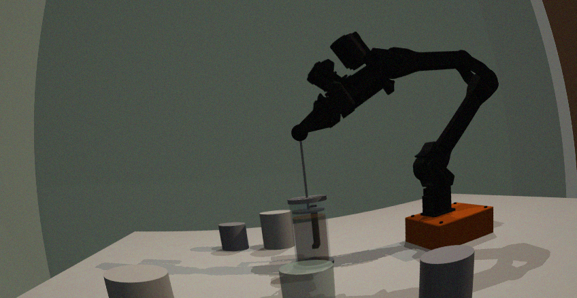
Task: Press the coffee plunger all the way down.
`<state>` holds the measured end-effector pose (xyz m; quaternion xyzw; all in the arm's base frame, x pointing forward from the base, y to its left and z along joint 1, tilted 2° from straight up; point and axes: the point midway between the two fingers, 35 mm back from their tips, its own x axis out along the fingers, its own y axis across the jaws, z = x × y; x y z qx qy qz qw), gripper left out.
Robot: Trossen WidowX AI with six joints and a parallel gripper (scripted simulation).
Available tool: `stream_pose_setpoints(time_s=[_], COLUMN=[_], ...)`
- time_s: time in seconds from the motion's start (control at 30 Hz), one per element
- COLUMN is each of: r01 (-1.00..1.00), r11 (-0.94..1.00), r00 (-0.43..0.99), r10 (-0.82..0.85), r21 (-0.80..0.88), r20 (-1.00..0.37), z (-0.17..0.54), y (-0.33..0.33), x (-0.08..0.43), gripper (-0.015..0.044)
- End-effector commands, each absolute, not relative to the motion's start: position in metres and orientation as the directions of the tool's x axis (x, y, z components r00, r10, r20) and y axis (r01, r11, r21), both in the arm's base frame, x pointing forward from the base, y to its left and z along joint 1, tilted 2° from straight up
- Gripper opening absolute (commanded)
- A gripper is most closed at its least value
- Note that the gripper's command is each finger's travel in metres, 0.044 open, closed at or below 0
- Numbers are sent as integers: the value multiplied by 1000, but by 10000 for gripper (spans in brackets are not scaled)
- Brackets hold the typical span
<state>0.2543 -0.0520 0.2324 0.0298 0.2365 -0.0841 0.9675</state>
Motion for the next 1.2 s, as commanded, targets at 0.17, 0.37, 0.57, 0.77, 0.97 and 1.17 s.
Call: stream_pose_setpoints(time_s=[0.17,0.37,0.57,0.77,0.97,1.17], r01=[180,180,180,180,180,180], r11=[983,983,983,983,983,983], r00=[868,868,868,868,869,869], r10=[-149,-149,-149,-149,-149,-149], r21=[22,22,22,22,22,22], r20=[-473,-473,-473,-473,-473,-473], z=[214,204,194,185,175,166], y=[-52,-52,-53,-53,-53,-53], x=[257,259,260,262,264,265], gripper=[126,126,126,126,126,126])
